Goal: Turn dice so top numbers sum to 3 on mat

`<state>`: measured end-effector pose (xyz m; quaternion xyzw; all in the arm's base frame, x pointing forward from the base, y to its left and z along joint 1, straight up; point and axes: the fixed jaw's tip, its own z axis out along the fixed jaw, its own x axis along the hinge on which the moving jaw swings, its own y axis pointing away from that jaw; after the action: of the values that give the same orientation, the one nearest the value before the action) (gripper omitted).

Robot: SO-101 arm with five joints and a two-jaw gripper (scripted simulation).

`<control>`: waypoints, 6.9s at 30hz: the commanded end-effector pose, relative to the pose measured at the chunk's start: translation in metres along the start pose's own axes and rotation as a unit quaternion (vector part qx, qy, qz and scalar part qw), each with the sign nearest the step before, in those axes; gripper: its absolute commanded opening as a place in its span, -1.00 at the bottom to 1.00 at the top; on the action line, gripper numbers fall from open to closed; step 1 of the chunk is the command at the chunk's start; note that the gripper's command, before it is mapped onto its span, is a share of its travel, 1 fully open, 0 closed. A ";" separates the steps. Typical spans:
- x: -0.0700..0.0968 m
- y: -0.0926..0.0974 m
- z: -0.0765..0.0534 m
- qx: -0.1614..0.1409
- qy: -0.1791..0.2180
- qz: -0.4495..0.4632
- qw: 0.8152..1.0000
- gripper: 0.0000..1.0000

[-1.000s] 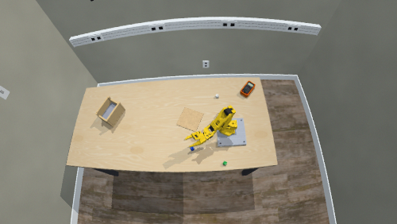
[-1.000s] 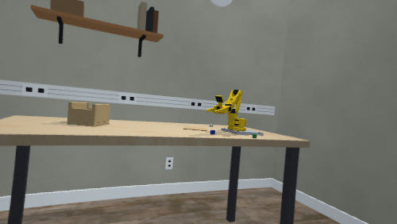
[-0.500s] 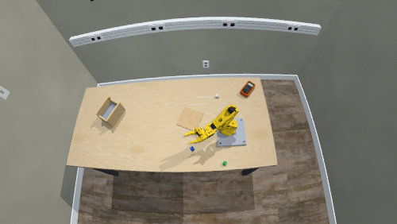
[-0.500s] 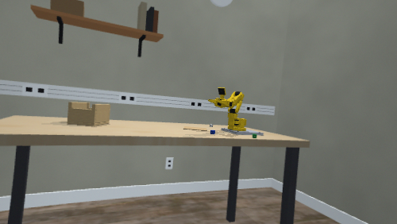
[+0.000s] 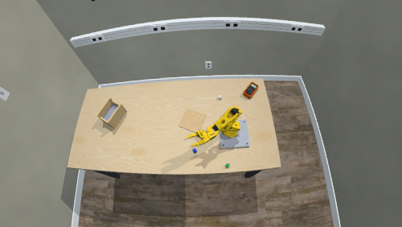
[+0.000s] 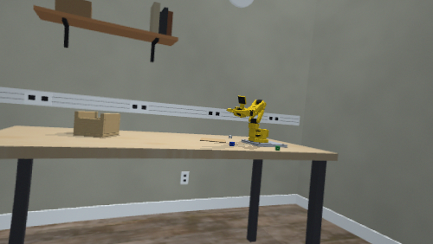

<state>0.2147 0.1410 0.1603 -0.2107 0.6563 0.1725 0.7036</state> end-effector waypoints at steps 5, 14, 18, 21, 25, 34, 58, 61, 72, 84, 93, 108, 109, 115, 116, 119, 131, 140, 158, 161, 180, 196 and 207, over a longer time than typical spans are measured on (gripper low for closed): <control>0.002 0.002 0.010 -0.008 0.038 -0.054 0.998 -0.44; 0.012 0.001 0.023 -0.036 0.131 -0.181 0.974 -0.44; 0.015 0.001 0.025 -0.048 0.155 -0.215 0.963 -0.44; 0.018 0.001 0.027 -0.071 0.191 -0.266 0.942 -0.44; 0.022 0.000 0.027 -0.102 0.229 -0.325 0.912 -0.44; 0.026 -0.002 0.018 -0.182 0.294 -0.432 0.833 -0.44; 0.022 -0.007 -0.017 -0.386 0.365 -0.574 0.624 -0.44; 0.022 -0.007 -0.019 -0.392 0.365 -0.576 0.617 -0.44; 0.022 -0.007 -0.019 -0.396 0.367 -0.577 0.613 -0.44; 0.073 -0.003 -0.024 -0.469 0.434 -0.527 0.560 -0.44; 0.111 -0.001 -0.035 -0.520 0.481 -0.483 0.514 -0.44; 0.118 -0.002 -0.038 -0.532 0.496 -0.468 0.502 -0.44; 0.118 -0.002 -0.038 -0.532 0.496 -0.468 0.502 -0.44; 0.118 -0.002 -0.038 -0.532 0.496 -0.468 0.502 -0.44; 0.118 -0.002 -0.038 -0.532 0.496 -0.468 0.502 -0.44; 0.118 -0.002 -0.038 -0.532 0.496 -0.468 0.502 -0.44; 0.123 -0.002 -0.038 -0.532 0.496 -0.468 0.502 -0.44; 0.133 -0.001 -0.038 -0.532 0.496 -0.468 0.502 -0.44; 0.159 0.001 -0.040 -0.532 0.496 -0.468 0.502 -0.44; 0.162 0.001 -0.040 -0.532 0.496 -0.468 0.502 -0.44; 0.163 0.001 -0.040 -0.532 0.496 -0.468 0.502 -0.46; 0.164 0.001 -0.035 -0.532 0.496 -0.468 0.502 -0.64; 0.164 0.001 -0.031 -0.532 0.496 -0.468 0.502 -0.76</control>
<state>0.1997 0.1208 -0.0035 -0.8720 0.4896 -0.0016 0.0014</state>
